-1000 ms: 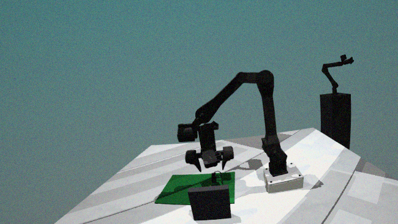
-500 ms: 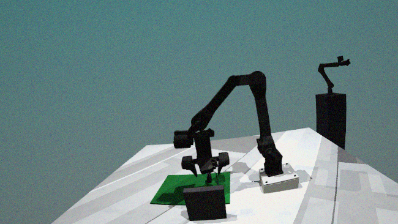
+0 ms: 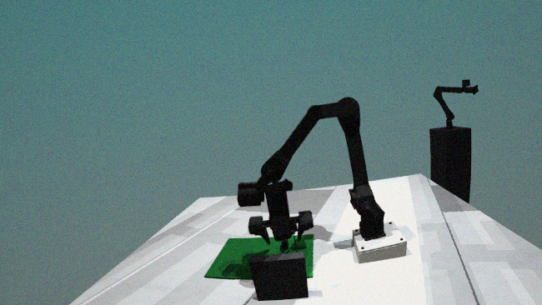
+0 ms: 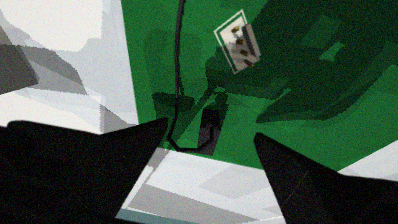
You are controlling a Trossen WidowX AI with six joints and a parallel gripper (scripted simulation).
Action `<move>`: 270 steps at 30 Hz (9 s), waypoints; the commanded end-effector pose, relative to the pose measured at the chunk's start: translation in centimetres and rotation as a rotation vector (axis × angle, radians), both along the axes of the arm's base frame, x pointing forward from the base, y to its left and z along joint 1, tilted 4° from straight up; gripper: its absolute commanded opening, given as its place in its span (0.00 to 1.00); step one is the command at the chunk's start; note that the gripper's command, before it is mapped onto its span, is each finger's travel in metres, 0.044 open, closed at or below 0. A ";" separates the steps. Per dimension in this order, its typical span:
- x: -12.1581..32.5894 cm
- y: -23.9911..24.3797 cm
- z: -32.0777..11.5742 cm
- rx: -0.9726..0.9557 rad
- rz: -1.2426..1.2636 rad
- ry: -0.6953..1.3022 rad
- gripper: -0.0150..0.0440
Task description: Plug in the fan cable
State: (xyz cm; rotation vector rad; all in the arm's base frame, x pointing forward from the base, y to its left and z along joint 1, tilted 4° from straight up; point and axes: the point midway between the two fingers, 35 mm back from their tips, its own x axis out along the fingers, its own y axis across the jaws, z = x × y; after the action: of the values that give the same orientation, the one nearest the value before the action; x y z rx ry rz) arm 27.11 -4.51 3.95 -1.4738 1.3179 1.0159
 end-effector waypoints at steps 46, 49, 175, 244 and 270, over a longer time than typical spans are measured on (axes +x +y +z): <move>0.1 0.1 3.2 -0.001 0.001 0.002 0.25; 0.1 0.1 4.1 -0.002 0.002 0.002 0.25; 5.3 -0.8 5.9 1.268 -0.588 -0.278 0.25; 3.1 -2.7 7.5 1.586 -0.447 -0.559 0.25; 3.1 -3.2 5.4 1.586 -0.448 -0.559 0.25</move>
State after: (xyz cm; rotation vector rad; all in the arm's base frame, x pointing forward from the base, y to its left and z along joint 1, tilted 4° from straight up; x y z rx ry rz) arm 30.16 -7.52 9.66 -0.1396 0.1381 0.8275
